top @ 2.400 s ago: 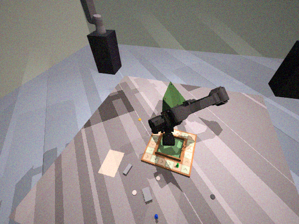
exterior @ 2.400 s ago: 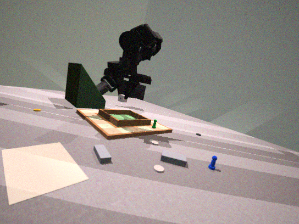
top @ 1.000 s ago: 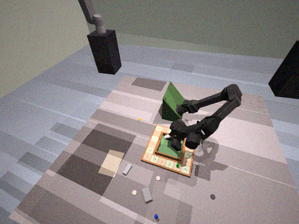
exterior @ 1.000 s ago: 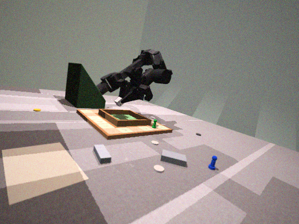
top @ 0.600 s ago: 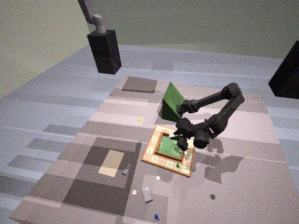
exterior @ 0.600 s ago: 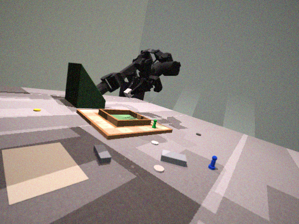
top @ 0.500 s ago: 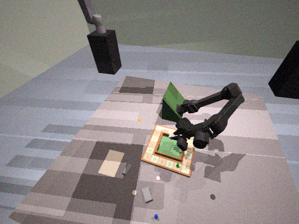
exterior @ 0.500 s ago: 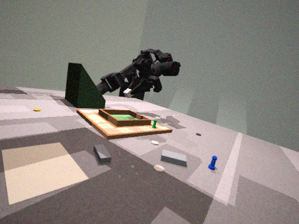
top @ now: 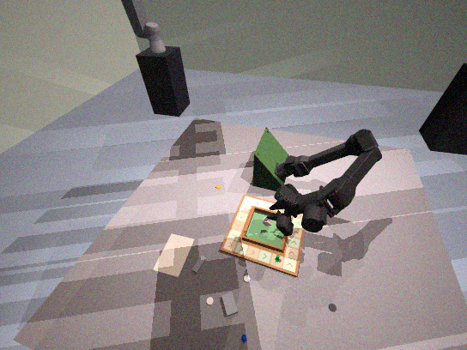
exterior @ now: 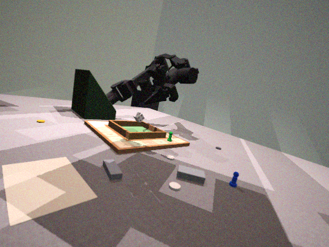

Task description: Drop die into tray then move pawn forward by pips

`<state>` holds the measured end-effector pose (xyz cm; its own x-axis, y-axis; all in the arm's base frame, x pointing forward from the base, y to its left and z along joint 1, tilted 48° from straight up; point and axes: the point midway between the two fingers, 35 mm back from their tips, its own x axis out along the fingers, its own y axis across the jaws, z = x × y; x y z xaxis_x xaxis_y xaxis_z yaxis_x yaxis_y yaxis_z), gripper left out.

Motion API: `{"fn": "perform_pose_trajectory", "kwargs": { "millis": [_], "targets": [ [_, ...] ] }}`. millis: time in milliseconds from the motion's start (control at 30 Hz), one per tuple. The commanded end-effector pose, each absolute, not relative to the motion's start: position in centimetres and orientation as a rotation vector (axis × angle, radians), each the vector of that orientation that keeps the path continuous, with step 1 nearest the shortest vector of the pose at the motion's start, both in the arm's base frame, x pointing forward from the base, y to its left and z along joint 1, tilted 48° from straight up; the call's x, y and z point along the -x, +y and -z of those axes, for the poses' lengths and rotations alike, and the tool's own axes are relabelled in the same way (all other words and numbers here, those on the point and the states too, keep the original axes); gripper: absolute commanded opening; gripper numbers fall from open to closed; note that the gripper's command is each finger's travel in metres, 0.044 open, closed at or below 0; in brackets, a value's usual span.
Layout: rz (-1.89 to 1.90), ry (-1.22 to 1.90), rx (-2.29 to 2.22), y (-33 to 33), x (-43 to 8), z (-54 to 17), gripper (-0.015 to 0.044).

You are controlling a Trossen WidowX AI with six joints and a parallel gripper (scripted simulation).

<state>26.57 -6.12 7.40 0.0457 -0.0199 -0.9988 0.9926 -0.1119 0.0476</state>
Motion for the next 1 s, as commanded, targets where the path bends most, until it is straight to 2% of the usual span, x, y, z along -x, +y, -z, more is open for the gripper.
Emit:
{"fn": "perform_pose_trajectory", "kwargs": {
  "millis": [0,233,467,567,700,767,967],
  "targets": [
    [1.265,1.106,-1.298,-6.8,-26.5,-8.0,0.0263],
    [1.264,1.124,-1.294,-9.0,-26.1,-9.9,0.0440],
    [0.902,1.614,-1.678,-7.5,-25.9,-5.8,0.0440],
    [0.712,1.670,-1.878,-7.6,-26.4,-5.3,0.0440],
    [0.788,1.676,-1.832,-7.6,-25.9,-4.8,0.0440],
    [0.716,1.680,-1.784,-7.5,-26.3,-4.9,0.0387],
    [0.110,1.638,-1.324,-6.6,-30.4,-6.0,0.0230]
  ]
}}
